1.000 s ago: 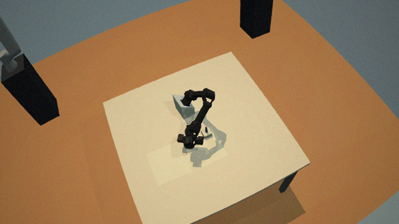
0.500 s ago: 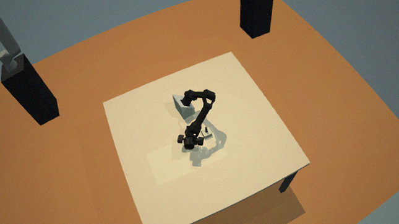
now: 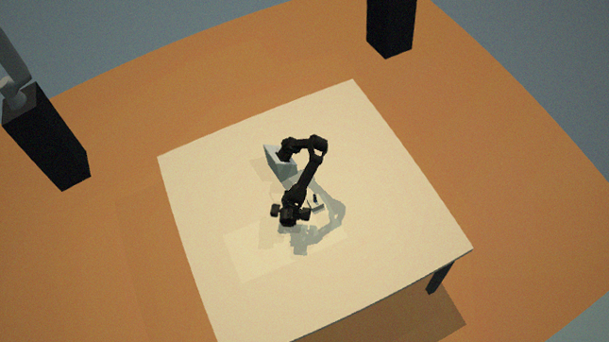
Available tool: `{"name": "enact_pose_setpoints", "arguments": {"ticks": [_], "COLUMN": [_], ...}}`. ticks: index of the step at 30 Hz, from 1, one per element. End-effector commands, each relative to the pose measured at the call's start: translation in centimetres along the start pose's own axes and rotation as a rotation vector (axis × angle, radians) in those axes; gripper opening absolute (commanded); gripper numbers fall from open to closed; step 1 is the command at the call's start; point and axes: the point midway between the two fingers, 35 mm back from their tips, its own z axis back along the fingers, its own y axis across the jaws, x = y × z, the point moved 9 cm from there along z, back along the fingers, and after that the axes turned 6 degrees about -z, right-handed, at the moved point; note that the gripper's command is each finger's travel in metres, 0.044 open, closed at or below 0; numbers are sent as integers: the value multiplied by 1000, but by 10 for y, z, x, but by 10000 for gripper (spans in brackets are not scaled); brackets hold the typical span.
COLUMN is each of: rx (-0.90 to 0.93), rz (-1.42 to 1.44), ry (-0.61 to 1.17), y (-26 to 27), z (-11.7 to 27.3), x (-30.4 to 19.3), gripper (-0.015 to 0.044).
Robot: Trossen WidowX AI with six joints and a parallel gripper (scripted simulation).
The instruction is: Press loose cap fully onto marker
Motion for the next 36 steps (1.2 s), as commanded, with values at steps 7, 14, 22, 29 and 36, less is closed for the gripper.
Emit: {"name": "enact_pose_setpoints", "arguments": {"ticks": [7,14,22,29,36], "rx": [-2,-2,-3,-3,-8], "rz": [5,5,5,4,4], "ry": [-7,-7,-7,-6,-7], "y": [0,3,20,33,45], "z": [35,46,59,69,78], "x": [0,-4,-20,-36,-53], "gripper": [0,0,0,0,0]}}
